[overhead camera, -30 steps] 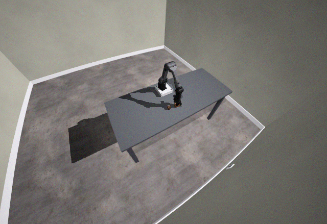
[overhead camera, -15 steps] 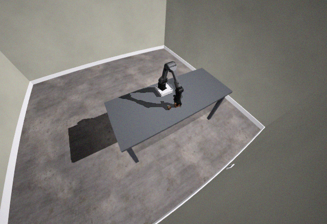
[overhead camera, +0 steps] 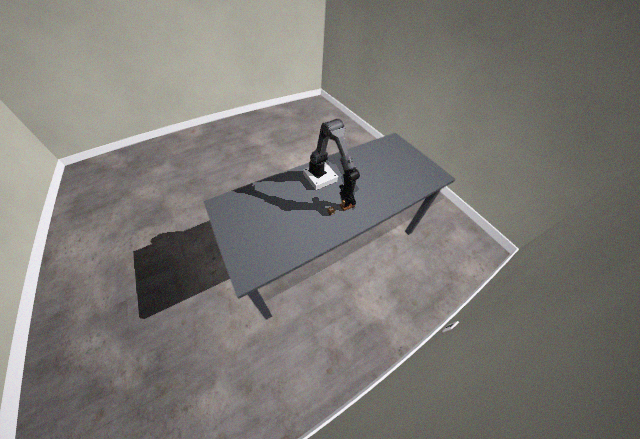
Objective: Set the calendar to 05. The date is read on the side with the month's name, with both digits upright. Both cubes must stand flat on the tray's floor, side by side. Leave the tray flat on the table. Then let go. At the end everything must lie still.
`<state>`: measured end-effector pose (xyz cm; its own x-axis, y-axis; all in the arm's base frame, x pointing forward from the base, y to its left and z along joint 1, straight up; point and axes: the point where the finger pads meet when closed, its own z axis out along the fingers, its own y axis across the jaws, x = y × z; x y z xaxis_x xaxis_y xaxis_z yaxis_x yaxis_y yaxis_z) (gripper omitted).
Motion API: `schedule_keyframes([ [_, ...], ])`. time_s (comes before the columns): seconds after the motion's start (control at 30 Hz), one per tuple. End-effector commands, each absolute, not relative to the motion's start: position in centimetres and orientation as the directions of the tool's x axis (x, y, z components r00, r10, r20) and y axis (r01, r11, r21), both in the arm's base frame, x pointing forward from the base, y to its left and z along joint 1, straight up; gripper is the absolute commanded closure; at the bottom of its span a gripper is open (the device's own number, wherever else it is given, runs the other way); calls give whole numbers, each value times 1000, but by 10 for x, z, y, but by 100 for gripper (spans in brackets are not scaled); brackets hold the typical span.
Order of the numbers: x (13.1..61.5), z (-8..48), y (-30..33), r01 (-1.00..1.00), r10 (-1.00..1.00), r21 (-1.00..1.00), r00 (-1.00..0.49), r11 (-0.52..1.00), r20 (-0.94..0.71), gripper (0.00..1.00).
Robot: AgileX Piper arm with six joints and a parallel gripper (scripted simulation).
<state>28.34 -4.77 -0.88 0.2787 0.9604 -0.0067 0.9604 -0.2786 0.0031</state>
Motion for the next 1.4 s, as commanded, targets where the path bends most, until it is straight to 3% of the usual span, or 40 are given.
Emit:
schedule_keyframes([
  [0.0,285,-3,-48,960,960,9,278,-278,-6,63],
  [0.47,284,79,-47,961,961,9,278,-278,-6,63],
  [1.17,285,81,-46,970,970,4,243,-243,-7,63],
  [1.37,288,80,-40,996,996,3,90,-90,-7,63],
])
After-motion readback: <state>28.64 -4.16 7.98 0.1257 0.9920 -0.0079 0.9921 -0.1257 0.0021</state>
